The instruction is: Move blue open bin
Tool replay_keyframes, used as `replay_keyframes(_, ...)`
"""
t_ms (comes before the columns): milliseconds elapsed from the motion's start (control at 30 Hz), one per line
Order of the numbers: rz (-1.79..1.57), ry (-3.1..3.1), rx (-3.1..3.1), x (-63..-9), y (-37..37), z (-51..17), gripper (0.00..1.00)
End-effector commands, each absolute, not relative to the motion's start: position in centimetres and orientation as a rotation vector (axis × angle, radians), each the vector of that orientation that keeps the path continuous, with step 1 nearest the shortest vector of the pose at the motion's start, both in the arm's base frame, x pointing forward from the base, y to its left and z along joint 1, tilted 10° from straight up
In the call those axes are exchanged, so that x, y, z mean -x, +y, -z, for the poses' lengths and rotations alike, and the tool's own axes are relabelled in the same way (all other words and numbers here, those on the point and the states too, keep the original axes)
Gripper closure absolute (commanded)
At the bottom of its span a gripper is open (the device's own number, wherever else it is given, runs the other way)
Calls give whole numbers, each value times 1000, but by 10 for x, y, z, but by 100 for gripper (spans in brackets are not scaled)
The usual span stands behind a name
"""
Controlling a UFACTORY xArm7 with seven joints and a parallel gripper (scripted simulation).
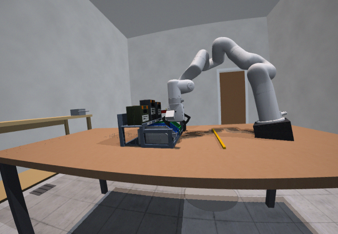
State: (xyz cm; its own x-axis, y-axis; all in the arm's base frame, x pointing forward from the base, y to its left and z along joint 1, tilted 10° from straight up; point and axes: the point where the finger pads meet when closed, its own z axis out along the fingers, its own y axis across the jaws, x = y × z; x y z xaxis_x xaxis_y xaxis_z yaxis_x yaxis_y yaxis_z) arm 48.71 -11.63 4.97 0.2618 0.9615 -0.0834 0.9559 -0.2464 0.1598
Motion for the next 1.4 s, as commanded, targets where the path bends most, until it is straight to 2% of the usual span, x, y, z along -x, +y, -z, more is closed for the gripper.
replay_keyframes(0,-50,1806,-2345,-489,-116,-51,0)
replay_keyframes(1300,-50,1806,-2345,-489,-116,-52,0)
replay_keyframes(1333,-50,1806,-2345,-489,-116,-52,100)
replay_keyframes(1367,-50,1806,-2345,-489,-116,-52,100)
